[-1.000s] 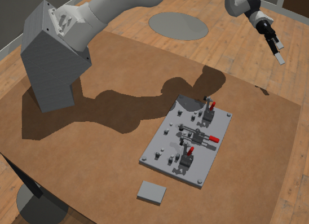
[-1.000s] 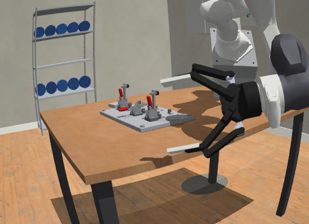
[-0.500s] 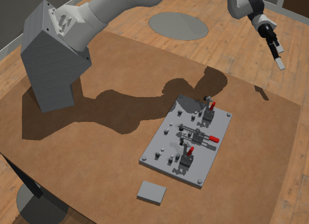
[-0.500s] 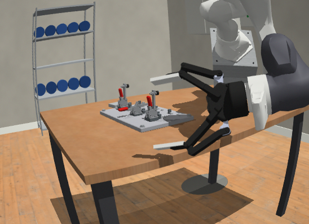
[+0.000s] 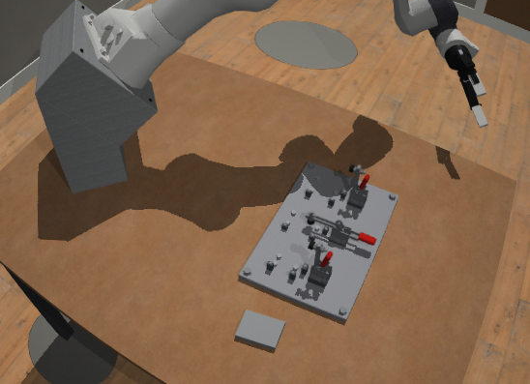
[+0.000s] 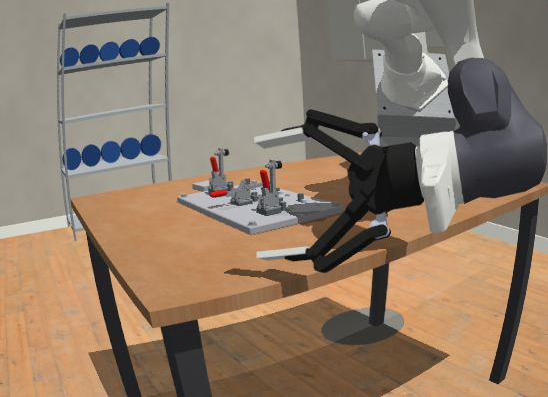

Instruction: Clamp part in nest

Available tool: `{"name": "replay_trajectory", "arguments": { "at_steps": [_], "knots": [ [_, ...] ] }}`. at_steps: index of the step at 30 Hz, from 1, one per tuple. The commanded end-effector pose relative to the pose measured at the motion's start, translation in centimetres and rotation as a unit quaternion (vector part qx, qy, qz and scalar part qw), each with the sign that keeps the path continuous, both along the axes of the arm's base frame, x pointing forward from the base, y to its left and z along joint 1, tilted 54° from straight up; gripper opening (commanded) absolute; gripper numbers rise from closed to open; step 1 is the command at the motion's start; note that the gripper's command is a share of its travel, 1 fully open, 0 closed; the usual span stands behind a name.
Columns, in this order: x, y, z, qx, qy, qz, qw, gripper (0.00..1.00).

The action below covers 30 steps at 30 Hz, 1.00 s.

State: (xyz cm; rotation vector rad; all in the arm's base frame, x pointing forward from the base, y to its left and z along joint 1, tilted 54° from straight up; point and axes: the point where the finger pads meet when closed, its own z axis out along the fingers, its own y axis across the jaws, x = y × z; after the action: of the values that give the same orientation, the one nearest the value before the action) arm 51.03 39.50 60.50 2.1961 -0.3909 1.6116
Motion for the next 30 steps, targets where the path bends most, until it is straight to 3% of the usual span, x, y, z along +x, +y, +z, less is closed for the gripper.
{"name": "replay_trajectory", "arguments": {
  "at_steps": [1, 14, 15, 30],
  "knots": [
    [1.0, -1.8, -0.9, -0.008, 0.027, -0.012, 1.0, 1.0],
    [1.0, -1.8, -0.9, -0.008, 0.027, -0.012, 1.0, 1.0],
    [2.5, -5.1, -2.9, -0.004, 0.069, -0.039, 0.997, 1.0],
    [2.5, -5.1, -2.9, -0.004, 0.069, -0.039, 0.997, 1.0]
  ]
}}
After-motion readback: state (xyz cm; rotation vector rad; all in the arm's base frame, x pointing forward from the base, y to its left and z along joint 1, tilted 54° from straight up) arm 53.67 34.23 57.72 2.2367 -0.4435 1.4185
